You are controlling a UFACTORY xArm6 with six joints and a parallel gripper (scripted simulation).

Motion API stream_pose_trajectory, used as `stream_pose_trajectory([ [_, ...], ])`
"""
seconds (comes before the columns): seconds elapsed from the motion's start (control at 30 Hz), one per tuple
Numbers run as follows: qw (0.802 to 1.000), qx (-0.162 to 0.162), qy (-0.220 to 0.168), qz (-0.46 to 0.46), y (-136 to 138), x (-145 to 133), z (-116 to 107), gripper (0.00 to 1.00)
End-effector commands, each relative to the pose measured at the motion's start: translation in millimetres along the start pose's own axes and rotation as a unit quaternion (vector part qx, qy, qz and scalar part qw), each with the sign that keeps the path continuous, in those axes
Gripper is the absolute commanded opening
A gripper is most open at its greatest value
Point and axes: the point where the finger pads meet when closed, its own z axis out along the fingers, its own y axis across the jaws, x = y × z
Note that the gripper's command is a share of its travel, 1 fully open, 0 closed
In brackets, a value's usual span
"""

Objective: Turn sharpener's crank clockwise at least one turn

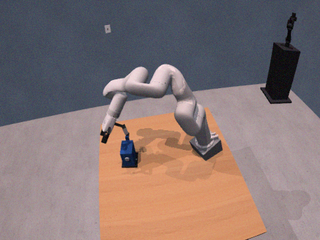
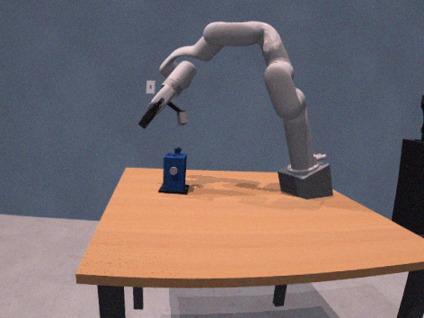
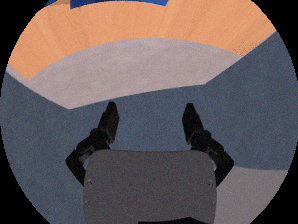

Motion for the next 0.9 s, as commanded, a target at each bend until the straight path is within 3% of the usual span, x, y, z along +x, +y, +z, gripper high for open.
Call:
stream_pose_trajectory([
  [0.0,0.996,-0.003,0.035,-0.076,-2.9,13.7,-3.9,1.00],
  [0.63,0.958,-0.016,0.122,-0.260,-23.1,54.1,-19.7,1.00],
  [0.67,0.947,-0.020,0.138,-0.291,-28.1,61.1,-23.7,1.00],
  [0.87,0.922,-0.027,0.169,-0.348,-38.6,74.0,-32.3,1.00],
])
